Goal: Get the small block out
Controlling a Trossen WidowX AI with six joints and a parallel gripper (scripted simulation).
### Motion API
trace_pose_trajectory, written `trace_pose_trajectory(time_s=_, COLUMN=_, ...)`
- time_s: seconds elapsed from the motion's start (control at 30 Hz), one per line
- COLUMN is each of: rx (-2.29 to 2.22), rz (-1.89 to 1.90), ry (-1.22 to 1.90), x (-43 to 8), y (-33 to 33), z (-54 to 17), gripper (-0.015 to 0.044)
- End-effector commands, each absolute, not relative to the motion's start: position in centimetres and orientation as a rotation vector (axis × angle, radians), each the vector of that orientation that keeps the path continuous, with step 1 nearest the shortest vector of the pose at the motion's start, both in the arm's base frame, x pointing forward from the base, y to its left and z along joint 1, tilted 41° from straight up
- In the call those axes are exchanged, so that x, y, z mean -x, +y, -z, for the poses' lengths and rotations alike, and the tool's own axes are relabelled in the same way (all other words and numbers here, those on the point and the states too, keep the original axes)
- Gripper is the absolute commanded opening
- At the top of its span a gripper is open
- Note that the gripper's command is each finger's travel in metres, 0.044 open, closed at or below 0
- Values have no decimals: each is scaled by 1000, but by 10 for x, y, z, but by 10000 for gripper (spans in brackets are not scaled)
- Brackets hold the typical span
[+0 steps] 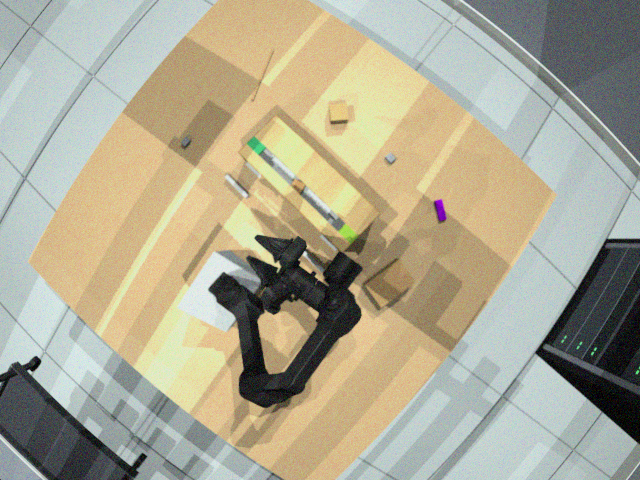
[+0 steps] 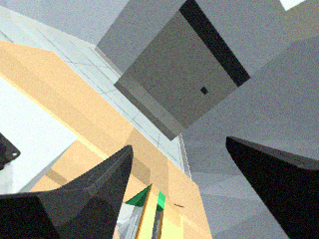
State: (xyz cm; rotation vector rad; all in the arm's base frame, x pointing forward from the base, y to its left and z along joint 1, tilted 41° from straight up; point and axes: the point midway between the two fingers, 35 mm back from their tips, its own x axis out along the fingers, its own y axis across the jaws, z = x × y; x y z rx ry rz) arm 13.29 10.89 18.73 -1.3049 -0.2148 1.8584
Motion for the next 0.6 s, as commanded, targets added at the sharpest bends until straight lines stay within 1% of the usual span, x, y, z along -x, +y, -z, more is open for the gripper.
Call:
trace_pose_trajectory(time_s=0.0, rx=1297, rz=-1859, ry=-197, x=-133, y=109, z=-187, gripper=400)
trace_pose_trajectory(time_s=0.07, rx=1236, rz=-1858, ry=-53, x=-136, y=106, z=-181, gripper=400)
trace_pose_trajectory(time_s=0.27, rx=964, rz=-1723, ry=564, x=-150, y=96, z=-156, gripper=400)
trace_pose_trajectory(time_s=0.43, rx=743, rz=-1463, ry=1007, x=-163, y=87, z=-137, gripper=400)
trace_pose_trajectory(time_s=0.57, rx=566, rz=-1177, ry=1289, x=-173, y=80, z=-123, gripper=400)
